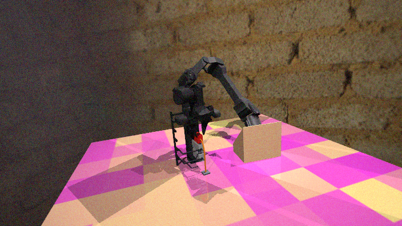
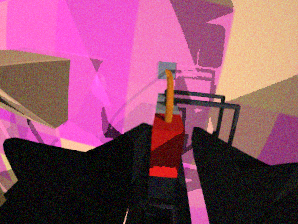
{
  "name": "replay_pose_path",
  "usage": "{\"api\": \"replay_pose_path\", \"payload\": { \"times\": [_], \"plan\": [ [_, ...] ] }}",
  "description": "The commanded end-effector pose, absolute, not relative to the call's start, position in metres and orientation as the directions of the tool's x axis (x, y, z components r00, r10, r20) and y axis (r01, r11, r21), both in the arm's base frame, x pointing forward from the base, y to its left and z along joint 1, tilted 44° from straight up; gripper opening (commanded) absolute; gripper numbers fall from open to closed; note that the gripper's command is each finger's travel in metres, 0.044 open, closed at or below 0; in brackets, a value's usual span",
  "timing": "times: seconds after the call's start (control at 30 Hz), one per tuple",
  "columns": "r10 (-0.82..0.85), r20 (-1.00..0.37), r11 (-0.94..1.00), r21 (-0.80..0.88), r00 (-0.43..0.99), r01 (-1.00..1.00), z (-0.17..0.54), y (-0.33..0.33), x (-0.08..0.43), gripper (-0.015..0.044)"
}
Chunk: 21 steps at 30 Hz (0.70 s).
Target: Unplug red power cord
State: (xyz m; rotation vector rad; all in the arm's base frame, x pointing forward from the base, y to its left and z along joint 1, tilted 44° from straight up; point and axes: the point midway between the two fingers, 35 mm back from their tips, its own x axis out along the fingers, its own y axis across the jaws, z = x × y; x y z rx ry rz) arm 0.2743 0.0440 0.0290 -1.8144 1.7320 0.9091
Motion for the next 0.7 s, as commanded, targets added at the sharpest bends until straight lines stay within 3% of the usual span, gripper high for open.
{"api": "replay_pose_path", "payload": {
  "times": [0.0,0.6,0.67],
  "plan": [
    [-0.682,-0.731,-0.097,0.109,-0.014,-0.989,0.034,0.039,0.275,0.016],
    [-0.683,-0.73,-0.097,0.109,-0.014,-0.989,0.029,0.027,0.275,0.016],
    [-0.68,-0.733,-0.093,0.107,-0.016,-0.99,0.031,0.029,0.275,0.0108]
  ]
}}
